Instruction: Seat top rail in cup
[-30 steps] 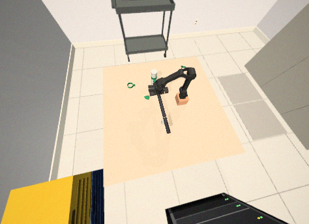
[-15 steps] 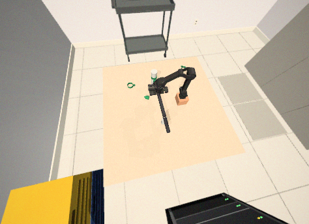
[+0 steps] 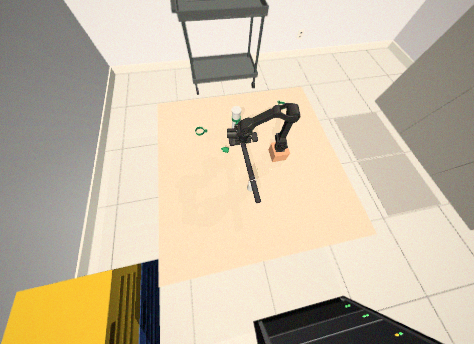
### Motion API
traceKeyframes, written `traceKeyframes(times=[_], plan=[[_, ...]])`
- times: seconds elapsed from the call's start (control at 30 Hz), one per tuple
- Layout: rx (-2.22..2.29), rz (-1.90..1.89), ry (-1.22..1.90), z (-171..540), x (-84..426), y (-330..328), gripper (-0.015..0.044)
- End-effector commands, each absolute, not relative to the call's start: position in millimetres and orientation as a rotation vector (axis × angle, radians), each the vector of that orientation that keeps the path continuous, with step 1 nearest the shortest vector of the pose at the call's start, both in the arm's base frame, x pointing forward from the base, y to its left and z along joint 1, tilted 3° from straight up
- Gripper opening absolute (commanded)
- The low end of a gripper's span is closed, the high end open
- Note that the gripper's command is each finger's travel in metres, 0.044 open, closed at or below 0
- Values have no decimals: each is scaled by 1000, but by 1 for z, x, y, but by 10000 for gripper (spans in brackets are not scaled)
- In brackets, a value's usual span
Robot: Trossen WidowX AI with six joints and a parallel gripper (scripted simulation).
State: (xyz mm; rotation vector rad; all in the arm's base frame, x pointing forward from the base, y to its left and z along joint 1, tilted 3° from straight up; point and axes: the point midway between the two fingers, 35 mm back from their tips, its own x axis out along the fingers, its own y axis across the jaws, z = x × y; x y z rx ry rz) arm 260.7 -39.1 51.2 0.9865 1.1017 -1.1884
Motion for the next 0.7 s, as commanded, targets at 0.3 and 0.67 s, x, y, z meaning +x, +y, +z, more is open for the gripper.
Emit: traceKeyframes(times=[0.3, 0.67], plan=[[979, -1192, 1085, 55, 265, -49, 0], [979, -1192, 1085, 58, 268, -51, 0]])
